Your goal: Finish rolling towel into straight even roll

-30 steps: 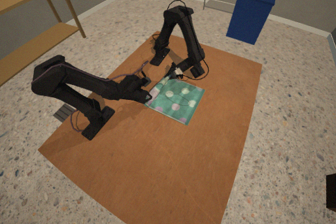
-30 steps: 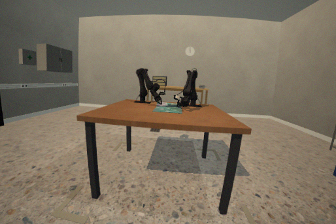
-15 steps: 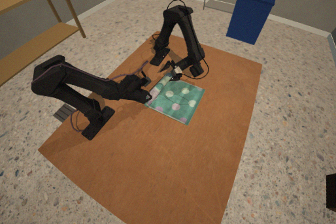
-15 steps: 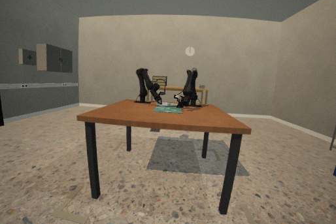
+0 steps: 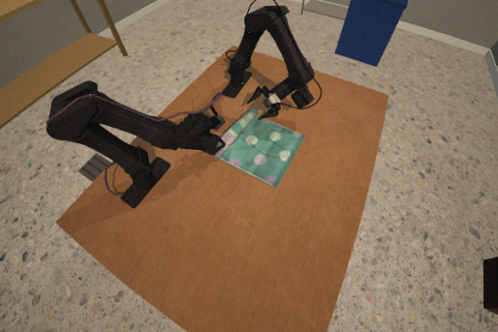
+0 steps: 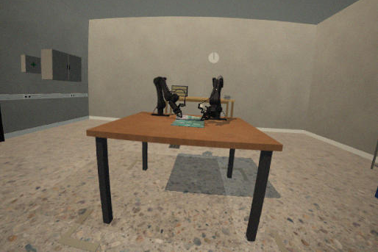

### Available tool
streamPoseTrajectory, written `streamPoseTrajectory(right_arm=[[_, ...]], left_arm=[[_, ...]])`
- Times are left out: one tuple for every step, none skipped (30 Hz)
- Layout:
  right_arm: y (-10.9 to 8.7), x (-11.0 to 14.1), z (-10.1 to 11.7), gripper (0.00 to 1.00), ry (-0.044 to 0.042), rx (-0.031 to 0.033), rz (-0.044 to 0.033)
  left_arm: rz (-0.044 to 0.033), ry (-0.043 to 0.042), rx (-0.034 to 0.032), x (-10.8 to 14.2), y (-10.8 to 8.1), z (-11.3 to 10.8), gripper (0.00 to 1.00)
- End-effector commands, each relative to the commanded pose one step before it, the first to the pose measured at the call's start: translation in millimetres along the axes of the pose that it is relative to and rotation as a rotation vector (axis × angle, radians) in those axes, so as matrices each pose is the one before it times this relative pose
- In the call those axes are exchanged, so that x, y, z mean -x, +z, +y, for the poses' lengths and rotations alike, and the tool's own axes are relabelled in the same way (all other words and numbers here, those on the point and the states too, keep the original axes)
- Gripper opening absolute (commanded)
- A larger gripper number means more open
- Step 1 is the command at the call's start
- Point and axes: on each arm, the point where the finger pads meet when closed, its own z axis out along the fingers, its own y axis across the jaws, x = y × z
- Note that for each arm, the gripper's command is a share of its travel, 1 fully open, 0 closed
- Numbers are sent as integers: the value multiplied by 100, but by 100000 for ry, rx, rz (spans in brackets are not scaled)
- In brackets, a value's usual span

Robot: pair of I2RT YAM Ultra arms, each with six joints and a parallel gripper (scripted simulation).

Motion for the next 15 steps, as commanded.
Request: streamPoseTrajectory(right_arm=[[140,67,203,17,6133,8786,1539],[-19,16,-5,17,1503,1823,57],[-20,17,-4,17,1574,1910,60],[-21,17,-4,17,1640,1990,62],[-22,18,-3,17,1700,2063,65],[-22,19,-2,17,1755,2130,67],[-23,19,-2,17,1805,2190,69],[-24,20,-1,17,1849,2243,70],[0,0,0,17,0,0,0],[0,0,0,17,0,0,0],[-24,20,0,17,1887,2290,72],[-25,20,1,17,1920,2330,73],[-25,21,2,17,1948,2363,74],[-25,21,3,17,1970,2390,75],[-25,21,4,17,1986,2410,75]], left_arm=[[686,683,-2127,-31,-2281,-355,85],[0,0,0,0,-437,0,85],[0,0,0,0,-365,0,85],[0,0,0,0,-278,0,85],[0,0,0,0,-178,0,85],[0,0,0,0,-62,0,85],[-18,192,238,4,11,-9,85],[-52,559,695,10,32,-28,86],[0,0,0,0,0,0,86],[0,0,0,0,0,0,86],[-84,903,1122,17,51,-45,86],[-114,1223,1520,24,69,-61,87],[-141,1519,1889,30,84,-77,87],[-167,1791,2227,37,98,-92,87],[-190,2040,2537,44,109,-107,88]])
